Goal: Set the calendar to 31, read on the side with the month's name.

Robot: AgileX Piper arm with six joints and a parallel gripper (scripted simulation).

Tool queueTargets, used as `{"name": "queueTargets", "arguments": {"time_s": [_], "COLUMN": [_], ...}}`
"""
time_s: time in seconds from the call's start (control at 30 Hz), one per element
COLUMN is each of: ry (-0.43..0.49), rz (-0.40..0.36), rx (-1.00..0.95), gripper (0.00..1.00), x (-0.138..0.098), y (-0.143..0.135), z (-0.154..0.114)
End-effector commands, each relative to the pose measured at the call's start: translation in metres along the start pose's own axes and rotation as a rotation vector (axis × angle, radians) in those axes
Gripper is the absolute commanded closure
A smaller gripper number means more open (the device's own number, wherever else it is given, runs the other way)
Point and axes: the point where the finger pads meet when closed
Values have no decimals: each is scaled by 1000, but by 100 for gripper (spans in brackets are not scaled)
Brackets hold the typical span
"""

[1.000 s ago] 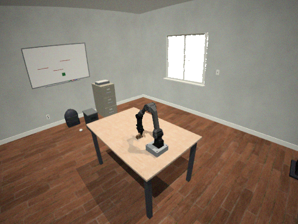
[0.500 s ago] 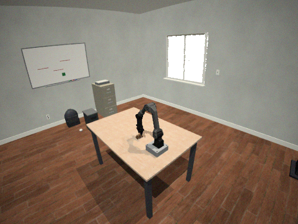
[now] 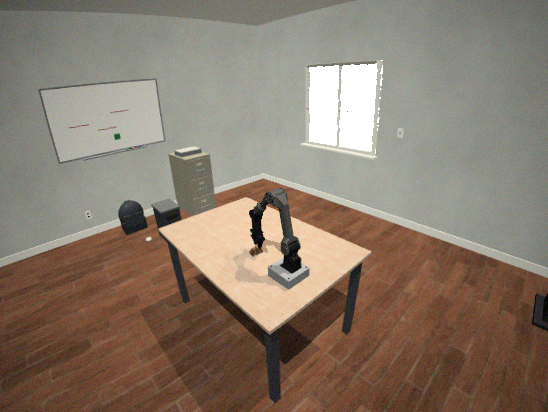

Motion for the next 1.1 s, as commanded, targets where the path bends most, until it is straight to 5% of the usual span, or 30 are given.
{"name": "queueTargets", "arguments": {"time_s": [0.0, 1.07], "ry": [0, -1], "rz": [-2, -1], "rx": [-1, -1], "gripper": [40, 40], "x": [2, 28], "y": [-1, 0], "z": [0, 0]}}
Point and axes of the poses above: the point where the finger pads meet when closed, its own x axis out along the fingers, its own y axis across the jaws, z = x × y, and after that the axes turned 15 degrees about -x, right-handed
